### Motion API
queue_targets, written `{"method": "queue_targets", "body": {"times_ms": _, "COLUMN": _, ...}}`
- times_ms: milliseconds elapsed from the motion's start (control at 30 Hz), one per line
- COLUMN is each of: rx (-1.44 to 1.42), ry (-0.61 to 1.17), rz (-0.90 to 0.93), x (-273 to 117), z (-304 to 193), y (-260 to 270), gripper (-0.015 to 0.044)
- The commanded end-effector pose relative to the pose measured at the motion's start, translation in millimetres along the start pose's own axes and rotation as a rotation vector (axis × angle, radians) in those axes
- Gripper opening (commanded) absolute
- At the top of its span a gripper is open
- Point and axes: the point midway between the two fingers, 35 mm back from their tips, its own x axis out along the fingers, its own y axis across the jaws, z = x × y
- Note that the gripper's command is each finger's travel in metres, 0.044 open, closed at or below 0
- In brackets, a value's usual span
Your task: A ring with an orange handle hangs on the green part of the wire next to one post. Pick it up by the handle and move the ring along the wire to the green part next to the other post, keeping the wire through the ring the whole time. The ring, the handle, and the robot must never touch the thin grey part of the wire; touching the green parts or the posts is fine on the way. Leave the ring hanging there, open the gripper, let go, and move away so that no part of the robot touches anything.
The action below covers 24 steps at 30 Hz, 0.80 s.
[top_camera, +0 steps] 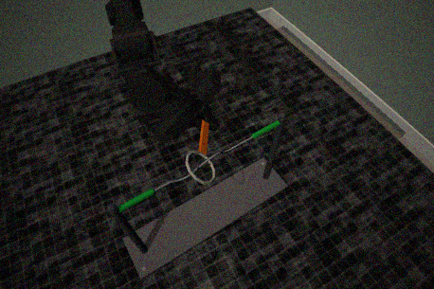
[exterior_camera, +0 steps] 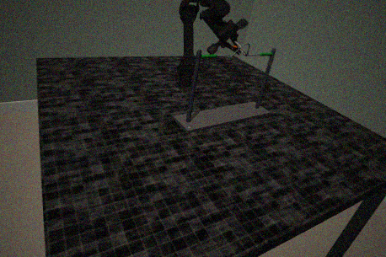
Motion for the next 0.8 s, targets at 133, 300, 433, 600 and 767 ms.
{"method": "queue_targets", "body": {"times_ms": 133, "rx": -0.131, "ry": -0.015, "rz": -0.105, "x": -2.4, "z": 2.9, "y": -6.7, "gripper": -0.0150}}
{"method": "queue_targets", "body": {"times_ms": 300, "rx": -0.223, "ry": -0.022, "rz": -0.185, "x": -3.2, "z": 4.6, "y": -14.8, "gripper": -0.0150}}
{"method": "queue_targets", "body": {"times_ms": 433, "rx": -0.321, "ry": -0.030, "rz": -0.267, "x": -4.8, "z": 7.2, "y": -23.5, "gripper": -0.0150}}
{"method": "queue_targets", "body": {"times_ms": 600, "rx": -0.447, "ry": -0.039, "rz": -0.372, "x": -7.8, "z": 11.8, "y": -34.6, "gripper": -0.0150}}
{"method": "queue_targets", "body": {"times_ms": 767, "rx": -0.574, "ry": -0.049, "rz": -0.476, "x": -12.0, "z": 17.9, "y": -44.9, "gripper": -0.0150}}
